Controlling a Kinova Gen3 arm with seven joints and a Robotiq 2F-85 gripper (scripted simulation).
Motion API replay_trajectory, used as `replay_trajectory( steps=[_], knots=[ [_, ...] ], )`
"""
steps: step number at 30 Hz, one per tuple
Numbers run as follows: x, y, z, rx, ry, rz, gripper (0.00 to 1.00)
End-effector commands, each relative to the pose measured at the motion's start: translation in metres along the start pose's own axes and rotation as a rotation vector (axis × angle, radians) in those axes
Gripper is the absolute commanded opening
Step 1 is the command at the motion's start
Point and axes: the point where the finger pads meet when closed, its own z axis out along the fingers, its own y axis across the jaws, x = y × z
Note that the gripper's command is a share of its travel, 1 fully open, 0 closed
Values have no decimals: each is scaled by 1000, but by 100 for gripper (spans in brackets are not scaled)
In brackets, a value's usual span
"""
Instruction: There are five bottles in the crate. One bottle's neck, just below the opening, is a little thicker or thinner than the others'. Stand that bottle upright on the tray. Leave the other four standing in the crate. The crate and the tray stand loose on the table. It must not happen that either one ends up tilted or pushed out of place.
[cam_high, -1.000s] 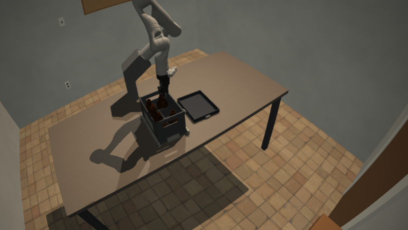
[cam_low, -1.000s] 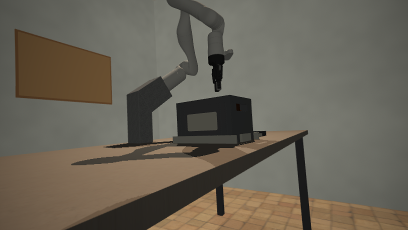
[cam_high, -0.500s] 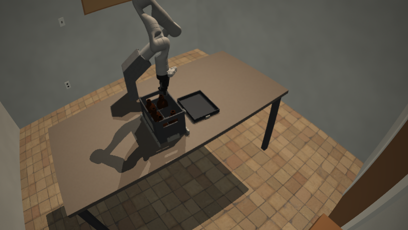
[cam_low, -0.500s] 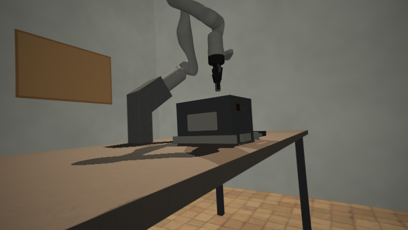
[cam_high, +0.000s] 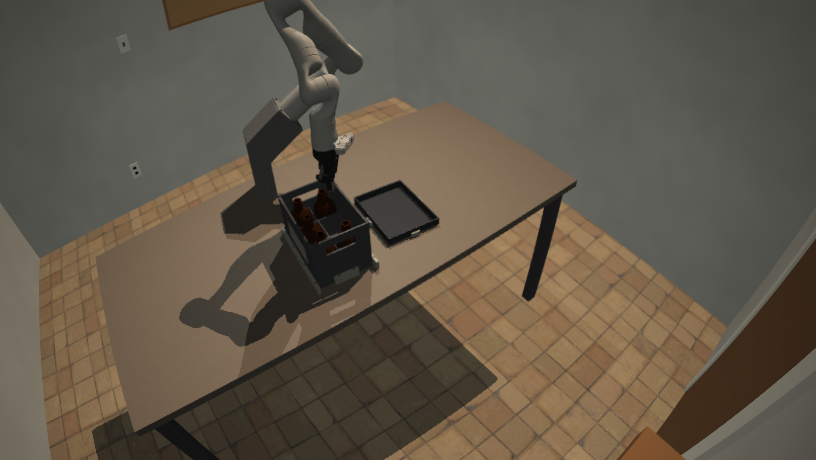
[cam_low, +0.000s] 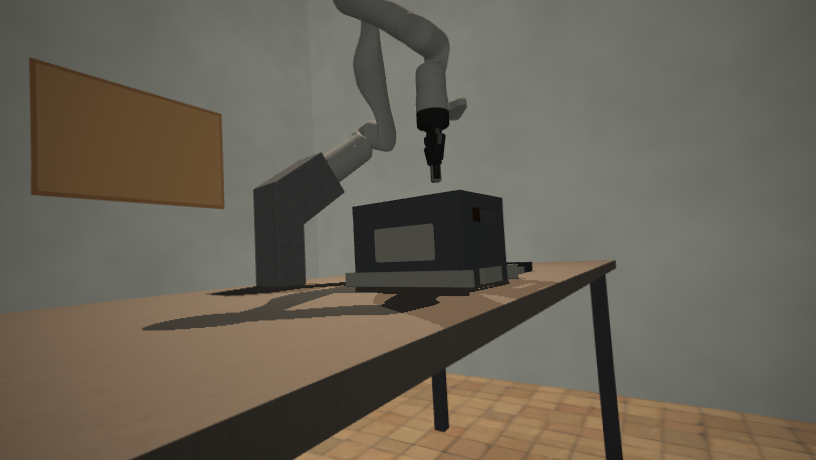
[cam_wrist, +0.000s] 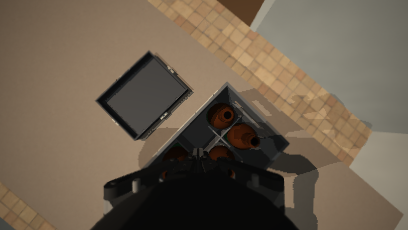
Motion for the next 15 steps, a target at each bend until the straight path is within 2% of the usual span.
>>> replay_trajectory(
  steps=[1, 10, 12, 15],
  knots=[
    [2, 11, -1, -4, 1, 0, 0],
    [4, 96, -1, -6, 1, -1, 0],
    [3, 109, -1, -4, 2, 1, 0],
    [3, 113, -1, -4, 2, 2, 0]
  ],
)
